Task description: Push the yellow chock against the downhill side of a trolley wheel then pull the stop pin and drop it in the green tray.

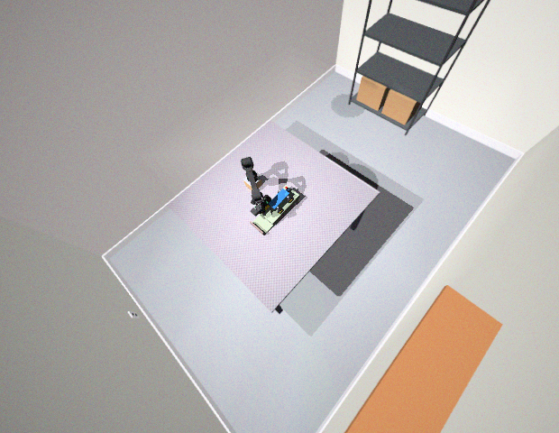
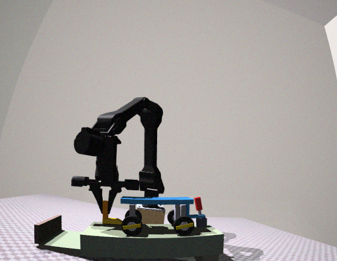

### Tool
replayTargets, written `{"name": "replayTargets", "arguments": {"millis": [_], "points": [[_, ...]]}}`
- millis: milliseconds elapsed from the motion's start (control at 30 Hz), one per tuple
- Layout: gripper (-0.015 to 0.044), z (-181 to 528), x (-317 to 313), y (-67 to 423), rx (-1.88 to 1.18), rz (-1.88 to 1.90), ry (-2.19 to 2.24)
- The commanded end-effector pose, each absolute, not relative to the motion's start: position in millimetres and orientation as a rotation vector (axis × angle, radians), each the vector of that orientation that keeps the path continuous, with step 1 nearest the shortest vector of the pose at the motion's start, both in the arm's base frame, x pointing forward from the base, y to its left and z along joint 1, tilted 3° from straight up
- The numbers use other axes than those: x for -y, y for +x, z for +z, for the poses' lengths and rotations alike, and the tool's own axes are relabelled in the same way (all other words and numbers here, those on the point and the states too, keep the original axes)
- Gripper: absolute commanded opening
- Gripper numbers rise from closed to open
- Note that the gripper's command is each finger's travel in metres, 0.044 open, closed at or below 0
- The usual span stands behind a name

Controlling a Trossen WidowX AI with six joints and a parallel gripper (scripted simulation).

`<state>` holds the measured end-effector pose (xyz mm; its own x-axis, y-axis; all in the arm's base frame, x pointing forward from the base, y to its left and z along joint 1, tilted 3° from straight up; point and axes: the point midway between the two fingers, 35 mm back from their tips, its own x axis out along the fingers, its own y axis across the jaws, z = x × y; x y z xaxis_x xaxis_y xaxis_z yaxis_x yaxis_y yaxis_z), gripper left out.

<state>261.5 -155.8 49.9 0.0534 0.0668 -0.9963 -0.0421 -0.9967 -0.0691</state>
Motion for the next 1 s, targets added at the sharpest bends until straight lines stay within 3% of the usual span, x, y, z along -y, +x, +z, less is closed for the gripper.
{"name": "replayTargets", "arguments": {"millis": [0, 667, 900, 967], "points": [[0.0000, 51.0, 150.8, 261.6, 0.025, 2.097, -2.224], [0.0000, 50.0, 145.6, 262.1, 0.024, 2.106, -2.222], [0.0184, 50.0, 145.6, 262.1, 0.024, 2.106, -2.222], [0.0190, 50.0, 145.6, 262.1, 0.024, 2.106, -2.222]]}}
